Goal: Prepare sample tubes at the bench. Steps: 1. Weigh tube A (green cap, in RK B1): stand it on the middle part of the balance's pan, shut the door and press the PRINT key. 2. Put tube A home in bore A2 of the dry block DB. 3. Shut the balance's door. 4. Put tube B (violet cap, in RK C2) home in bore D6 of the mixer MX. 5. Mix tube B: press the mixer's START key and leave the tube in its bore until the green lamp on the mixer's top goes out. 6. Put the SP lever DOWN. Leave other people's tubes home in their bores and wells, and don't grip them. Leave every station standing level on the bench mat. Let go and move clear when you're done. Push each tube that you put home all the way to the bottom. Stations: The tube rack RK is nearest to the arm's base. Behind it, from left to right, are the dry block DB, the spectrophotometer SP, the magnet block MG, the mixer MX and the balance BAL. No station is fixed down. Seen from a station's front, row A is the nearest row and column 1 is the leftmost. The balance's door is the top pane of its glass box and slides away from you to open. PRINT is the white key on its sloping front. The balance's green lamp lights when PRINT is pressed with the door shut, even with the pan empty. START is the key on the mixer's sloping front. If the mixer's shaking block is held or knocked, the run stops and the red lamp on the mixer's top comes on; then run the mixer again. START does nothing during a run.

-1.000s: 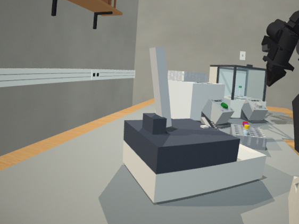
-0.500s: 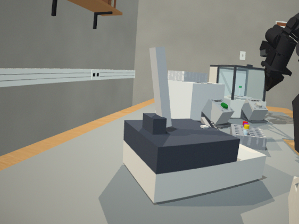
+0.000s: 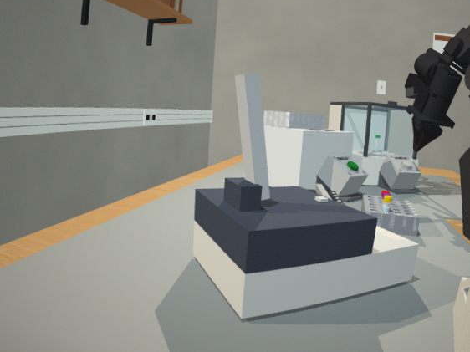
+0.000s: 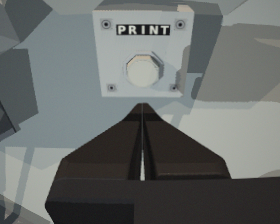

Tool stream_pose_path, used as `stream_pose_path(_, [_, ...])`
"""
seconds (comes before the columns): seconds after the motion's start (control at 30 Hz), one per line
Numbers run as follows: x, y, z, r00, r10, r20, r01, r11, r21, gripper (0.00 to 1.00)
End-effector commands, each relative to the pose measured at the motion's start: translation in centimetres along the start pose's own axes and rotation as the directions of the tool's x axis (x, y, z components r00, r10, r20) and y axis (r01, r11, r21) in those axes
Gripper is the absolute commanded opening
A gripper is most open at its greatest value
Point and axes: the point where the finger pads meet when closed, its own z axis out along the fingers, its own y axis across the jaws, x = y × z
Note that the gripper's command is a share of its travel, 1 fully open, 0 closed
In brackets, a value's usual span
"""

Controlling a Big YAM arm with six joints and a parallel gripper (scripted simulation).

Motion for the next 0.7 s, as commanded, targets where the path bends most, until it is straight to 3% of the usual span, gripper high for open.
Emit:
stream_pose_path(0.0, [-1.6,-0.4,0.6,0.999,0.005,0.039,-0.005,1.0,0.01,0.0])
stream_pose_path(0.33, [-1.3,-0.4,2.4,0.999,0.003,0.034,-0.003,1.0,0.01,0.0])
stream_pose_path(0.67, [-1.9,-0.2,2.2,0.999,0.01,0.041,-0.01,1.0,0.003,0.0])
